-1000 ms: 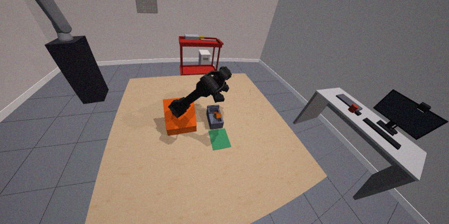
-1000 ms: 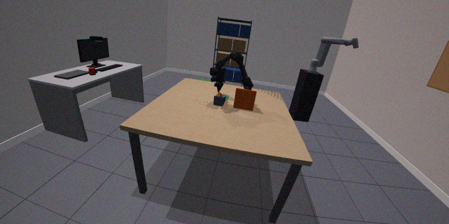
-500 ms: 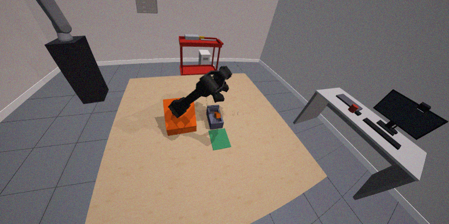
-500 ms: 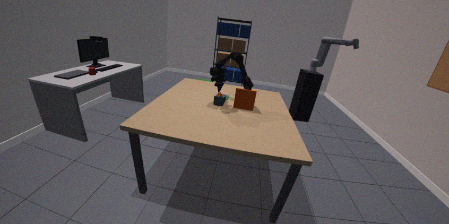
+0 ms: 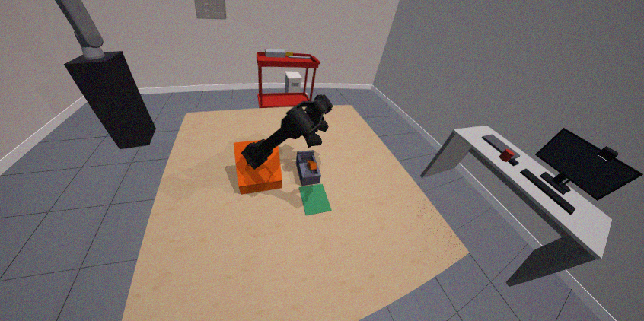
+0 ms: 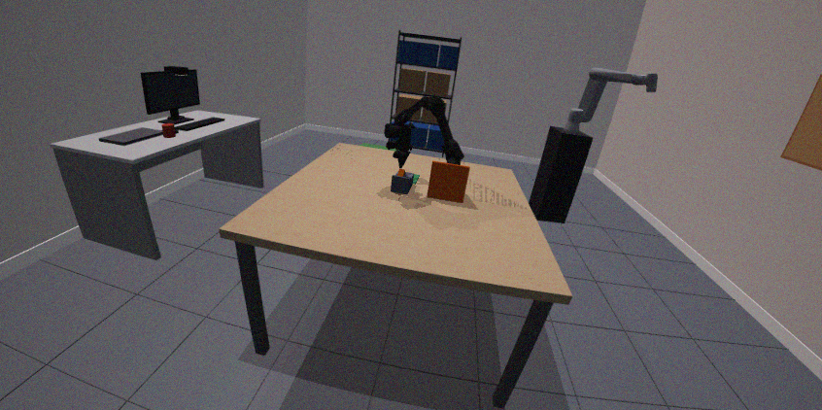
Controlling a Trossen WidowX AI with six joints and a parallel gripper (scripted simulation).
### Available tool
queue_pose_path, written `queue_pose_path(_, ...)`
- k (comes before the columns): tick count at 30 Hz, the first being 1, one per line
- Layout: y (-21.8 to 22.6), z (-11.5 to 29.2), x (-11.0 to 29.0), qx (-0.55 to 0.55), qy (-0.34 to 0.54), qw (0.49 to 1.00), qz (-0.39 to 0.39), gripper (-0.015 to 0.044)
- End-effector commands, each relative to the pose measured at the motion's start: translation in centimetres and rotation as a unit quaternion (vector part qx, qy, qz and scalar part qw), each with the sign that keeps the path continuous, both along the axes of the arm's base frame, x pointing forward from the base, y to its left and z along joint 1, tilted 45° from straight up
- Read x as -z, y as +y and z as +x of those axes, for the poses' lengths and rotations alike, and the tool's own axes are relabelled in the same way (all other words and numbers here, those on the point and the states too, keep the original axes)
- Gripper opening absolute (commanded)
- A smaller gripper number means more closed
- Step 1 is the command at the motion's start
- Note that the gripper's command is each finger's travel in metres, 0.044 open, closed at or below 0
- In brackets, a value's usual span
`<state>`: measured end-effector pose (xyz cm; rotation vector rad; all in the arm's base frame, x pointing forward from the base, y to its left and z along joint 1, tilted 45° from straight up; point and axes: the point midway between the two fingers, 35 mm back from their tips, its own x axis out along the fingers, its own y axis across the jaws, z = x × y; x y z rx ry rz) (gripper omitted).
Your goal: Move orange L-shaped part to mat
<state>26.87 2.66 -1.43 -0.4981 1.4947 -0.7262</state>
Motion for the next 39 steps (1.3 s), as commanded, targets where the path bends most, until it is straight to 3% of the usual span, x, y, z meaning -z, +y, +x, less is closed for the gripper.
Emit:
queue_pose_path(1,-0.3,0.1,-0.3,-0.026,0.025,0.999,0.002,0.0259)
queue_pose_path(2,-0.4,0.1,-0.5,-0.045,0.044,0.998,0.004,0.028)
queue_pose_path(9,-2.5,0.3,-2.8,-0.25,0.245,0.936,0.025,0.028)
queue_pose_path(17,-5.0,0.1,-5.4,-0.464,0.457,0.758,0.044,0.028)
queue_pose_path(20,-5.5,0.0,-5.9,-0.496,0.489,0.716,0.047,0.028)
queue_pose_path(33,-5.6,0.0,-5.8,-0.498,0.491,0.713,0.047,0.028)
queue_pose_path(39,-7.5,-0.1,-3.9,-0.498,0.491,0.713,0.046,0.028)
